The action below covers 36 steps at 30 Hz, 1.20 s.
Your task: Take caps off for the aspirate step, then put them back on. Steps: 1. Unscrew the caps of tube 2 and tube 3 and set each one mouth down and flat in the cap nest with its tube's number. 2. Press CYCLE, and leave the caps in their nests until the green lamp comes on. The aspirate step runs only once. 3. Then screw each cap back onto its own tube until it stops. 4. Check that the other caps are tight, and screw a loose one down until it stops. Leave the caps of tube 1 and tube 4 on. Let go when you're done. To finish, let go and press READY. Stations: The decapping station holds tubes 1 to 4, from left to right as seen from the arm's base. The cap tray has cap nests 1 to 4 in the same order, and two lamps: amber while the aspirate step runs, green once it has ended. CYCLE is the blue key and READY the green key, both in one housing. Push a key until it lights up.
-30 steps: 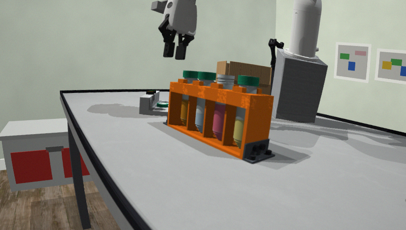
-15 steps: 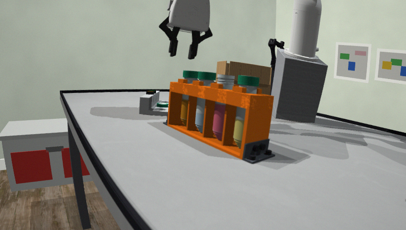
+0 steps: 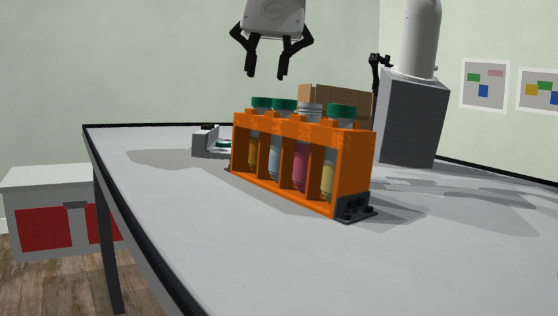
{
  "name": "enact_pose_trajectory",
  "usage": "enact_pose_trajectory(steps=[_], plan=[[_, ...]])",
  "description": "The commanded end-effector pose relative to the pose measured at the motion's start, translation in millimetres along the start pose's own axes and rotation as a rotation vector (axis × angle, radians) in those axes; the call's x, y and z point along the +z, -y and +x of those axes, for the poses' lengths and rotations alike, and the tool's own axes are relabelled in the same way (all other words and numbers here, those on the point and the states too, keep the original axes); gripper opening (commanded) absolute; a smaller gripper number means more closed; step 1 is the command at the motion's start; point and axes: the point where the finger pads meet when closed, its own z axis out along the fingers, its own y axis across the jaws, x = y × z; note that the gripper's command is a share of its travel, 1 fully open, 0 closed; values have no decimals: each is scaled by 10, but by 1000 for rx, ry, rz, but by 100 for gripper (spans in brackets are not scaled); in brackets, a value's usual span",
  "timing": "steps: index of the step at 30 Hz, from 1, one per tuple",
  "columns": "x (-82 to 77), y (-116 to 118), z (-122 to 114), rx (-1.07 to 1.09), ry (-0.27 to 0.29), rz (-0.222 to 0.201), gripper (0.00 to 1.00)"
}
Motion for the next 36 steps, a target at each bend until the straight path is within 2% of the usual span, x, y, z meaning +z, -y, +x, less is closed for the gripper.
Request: enact_pose_trajectory(steps=[1, 8, 17, 25, 27, 31, 36], plan=[[-6, -166, -306, 42, -62, -35, 46], [6, -362, -625, 42, -62, -35, 46], [6, -362, -625, 42, -62, -35, 46], [245, -371, -610, 42, -62, -35, 46], [245, -371, -610, 42, -62, -35, 46], [360, -375, -603, 42, -62, -35, 46], [360, -375, -603, 42, -62, -35, 46]])
